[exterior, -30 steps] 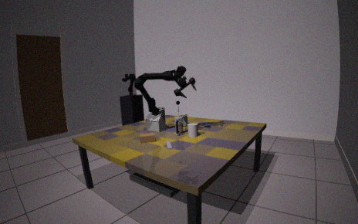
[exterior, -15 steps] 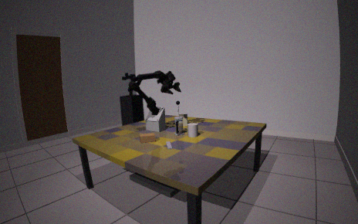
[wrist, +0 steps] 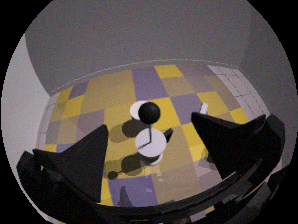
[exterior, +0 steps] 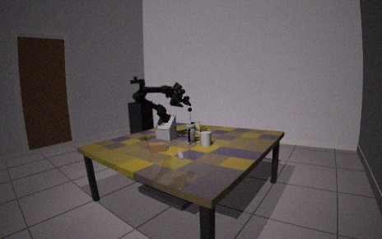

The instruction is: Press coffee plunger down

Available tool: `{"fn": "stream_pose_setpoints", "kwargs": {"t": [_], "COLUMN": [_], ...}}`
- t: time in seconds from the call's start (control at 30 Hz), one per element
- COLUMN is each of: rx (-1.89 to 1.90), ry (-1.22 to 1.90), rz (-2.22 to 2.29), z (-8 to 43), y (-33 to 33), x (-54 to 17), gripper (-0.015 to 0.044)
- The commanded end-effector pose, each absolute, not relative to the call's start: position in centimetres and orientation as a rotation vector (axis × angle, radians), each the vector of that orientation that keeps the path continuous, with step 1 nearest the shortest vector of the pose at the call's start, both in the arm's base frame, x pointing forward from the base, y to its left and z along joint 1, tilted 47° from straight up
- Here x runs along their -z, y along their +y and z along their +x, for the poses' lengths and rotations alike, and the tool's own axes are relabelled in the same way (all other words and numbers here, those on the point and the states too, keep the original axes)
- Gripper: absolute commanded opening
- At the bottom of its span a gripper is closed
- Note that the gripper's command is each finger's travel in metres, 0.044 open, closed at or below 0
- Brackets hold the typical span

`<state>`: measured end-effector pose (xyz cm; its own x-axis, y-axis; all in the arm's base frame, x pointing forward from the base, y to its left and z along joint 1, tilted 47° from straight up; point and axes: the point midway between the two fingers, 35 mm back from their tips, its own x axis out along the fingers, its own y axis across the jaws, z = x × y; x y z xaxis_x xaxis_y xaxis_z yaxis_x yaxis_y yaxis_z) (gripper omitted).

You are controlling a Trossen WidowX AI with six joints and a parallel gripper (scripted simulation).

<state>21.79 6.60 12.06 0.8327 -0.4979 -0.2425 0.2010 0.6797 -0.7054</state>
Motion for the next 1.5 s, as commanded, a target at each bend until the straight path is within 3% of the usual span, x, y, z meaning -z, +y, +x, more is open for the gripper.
{"fn": "stream_pose_setpoints", "kwargs": {"t": [0.0, 1.07, 1.47], "rx": [0.413, 0.415, 0.415], "ry": [0.438, 0.432, 0.432], "rz": [-0.728, -0.729, -0.729], "z": [21.9, 25.2, 25.2], "y": [6.1, 4.1, 4.1], "x": [-11.8, -11.1, -11.1], "gripper": [0.044, 0.044, 0.0125]}}
